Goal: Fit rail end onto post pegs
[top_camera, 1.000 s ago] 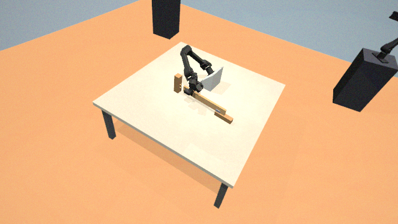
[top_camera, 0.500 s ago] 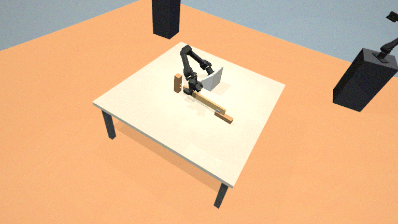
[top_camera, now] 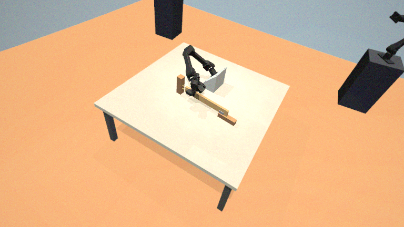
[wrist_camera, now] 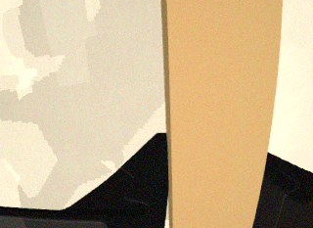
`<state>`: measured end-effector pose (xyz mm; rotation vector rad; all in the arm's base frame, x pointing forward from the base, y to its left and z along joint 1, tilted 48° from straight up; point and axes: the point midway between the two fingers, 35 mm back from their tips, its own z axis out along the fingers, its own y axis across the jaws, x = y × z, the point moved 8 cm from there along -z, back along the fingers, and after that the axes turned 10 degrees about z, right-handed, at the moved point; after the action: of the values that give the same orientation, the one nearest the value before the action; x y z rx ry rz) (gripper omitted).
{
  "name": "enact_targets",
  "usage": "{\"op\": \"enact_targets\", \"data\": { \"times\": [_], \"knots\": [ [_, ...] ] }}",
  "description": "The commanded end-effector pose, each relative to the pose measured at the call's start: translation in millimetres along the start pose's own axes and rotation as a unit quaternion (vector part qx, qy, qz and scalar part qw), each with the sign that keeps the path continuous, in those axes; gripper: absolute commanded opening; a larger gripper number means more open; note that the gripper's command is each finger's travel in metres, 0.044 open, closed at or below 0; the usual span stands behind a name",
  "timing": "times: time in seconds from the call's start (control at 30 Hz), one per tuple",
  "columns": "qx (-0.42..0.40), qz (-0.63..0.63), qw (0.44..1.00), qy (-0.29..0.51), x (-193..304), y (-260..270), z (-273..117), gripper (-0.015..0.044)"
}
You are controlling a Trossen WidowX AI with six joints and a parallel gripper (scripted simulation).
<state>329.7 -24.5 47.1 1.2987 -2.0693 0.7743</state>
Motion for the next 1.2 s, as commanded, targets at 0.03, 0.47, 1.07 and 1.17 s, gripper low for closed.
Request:
{"op": "enact_targets", "data": {
  "times": [0.03, 0.47, 1.07, 1.17],
  "knots": [
    [0.002, -0.001, 1.000, -0.001, 2.1, -0.5, -0.8, 0.0000],
    [0.002, -0.001, 1.000, -0.001, 6.0, -1.3, -1.5, 0.0000],
    [0.002, -0.001, 1.000, -0.001, 11.4, -2.2, -1.6, 0.0000],
    [0.002, -0.001, 1.000, -0.001, 12.4, -2.3, -1.4, 0.0000]
  ]
}}
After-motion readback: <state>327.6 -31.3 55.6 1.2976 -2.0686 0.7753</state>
